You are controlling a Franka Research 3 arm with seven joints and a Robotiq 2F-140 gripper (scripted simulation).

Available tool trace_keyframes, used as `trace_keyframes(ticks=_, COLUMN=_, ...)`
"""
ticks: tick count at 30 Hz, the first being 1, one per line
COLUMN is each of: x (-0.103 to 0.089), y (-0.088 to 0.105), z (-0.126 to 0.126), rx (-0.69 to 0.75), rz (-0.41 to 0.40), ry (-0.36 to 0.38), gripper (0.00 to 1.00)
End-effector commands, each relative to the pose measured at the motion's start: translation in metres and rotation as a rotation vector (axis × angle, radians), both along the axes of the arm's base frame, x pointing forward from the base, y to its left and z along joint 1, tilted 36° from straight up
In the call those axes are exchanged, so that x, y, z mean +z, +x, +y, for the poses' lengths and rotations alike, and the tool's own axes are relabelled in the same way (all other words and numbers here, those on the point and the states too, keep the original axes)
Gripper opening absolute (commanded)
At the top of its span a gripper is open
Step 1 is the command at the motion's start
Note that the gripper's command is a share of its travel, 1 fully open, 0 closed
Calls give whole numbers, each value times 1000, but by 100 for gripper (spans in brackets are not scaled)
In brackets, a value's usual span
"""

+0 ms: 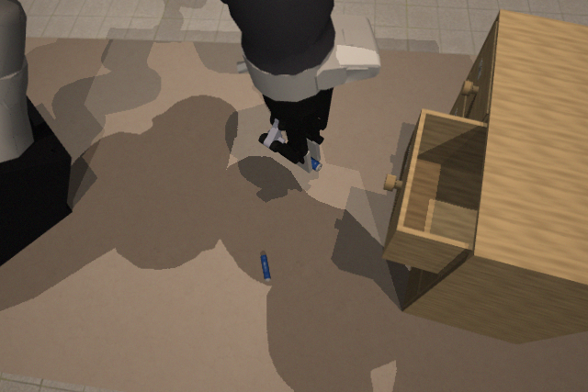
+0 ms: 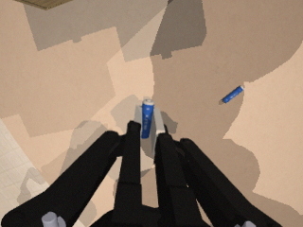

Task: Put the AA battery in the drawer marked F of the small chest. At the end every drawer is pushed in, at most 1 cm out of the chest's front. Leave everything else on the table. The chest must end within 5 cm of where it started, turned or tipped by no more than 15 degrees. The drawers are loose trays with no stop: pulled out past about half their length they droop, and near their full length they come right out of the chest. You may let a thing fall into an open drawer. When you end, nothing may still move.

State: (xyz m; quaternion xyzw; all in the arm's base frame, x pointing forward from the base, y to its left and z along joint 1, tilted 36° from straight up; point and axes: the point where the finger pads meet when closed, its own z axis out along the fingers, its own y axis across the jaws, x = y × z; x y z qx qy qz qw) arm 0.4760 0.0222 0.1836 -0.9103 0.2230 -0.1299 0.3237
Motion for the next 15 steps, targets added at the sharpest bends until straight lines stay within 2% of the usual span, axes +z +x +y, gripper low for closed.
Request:
trace_keyframes(ticks=1, x=0, y=0, z=-1, rx=13, rz=-8, ry=-9, gripper=6)
trace_keyframes(ticks=2, x=0, y=0, z=-1, rx=13, rz=-8, ry=-9, gripper=6)
trace_keyframes(ticks=3, x=-7, y=1, z=-7, rx=60, rz=-34, ry=-46, gripper=6)
trace_keyframes(ticks=15, x=-7, y=1, z=-7, rx=60, rz=-34, ry=-46, gripper=6)
